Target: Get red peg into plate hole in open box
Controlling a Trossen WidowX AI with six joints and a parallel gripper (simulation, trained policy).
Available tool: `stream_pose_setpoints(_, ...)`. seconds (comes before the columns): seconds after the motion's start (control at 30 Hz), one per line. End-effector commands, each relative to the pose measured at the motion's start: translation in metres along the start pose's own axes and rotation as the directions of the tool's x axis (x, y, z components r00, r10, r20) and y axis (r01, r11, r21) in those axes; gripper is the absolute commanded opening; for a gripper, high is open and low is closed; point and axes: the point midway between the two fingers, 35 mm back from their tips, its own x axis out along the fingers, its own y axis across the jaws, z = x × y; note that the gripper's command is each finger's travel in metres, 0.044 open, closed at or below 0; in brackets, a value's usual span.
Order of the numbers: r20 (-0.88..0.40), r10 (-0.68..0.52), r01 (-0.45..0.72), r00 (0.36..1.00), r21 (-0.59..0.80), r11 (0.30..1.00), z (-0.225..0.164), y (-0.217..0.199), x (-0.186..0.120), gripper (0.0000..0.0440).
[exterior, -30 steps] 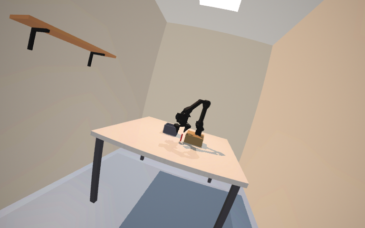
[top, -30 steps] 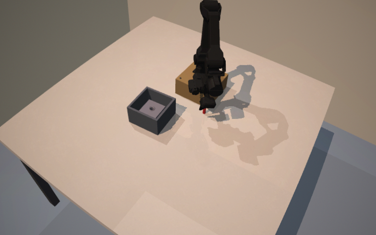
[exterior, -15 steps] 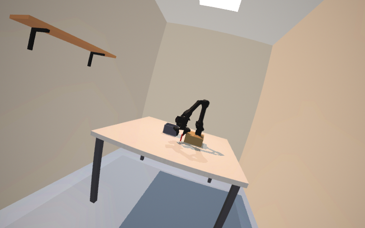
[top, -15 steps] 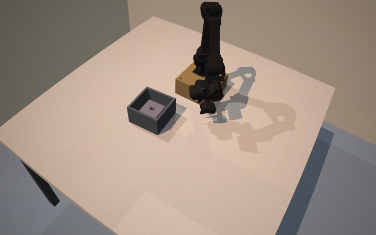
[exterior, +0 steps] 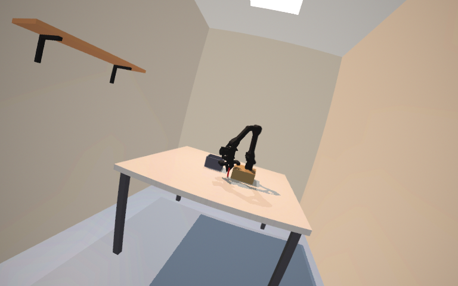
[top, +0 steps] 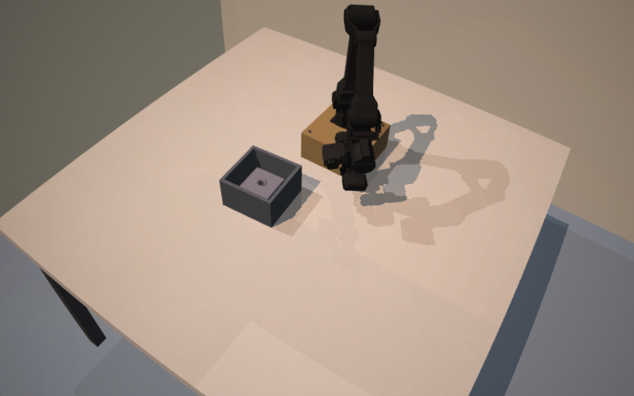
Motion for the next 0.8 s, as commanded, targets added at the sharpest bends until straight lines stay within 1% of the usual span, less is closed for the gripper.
stream_pose_setpoints(0.0, 0.021, 0.024, -0.023, 0.999, -0.015, 1.000, 0.006, 0.006, -0.009, 0.0008)
stream_pose_setpoints(0.07, 0.040, 0.032, -0.031, 0.999, -0.028, 0.999, 0.011, 0.008, -0.015, 0.0001)
stream_pose_setpoints(0.4, 0.129, 0.067, -0.057, 0.989, -0.084, 0.995, 0.040, 0.016, -0.052, 0.0000)
stream_pose_setpoints(0.77, 0.194, 0.098, -0.085, 0.976, -0.076, 0.993, 0.080, 0.027, -0.091, 0.0000)
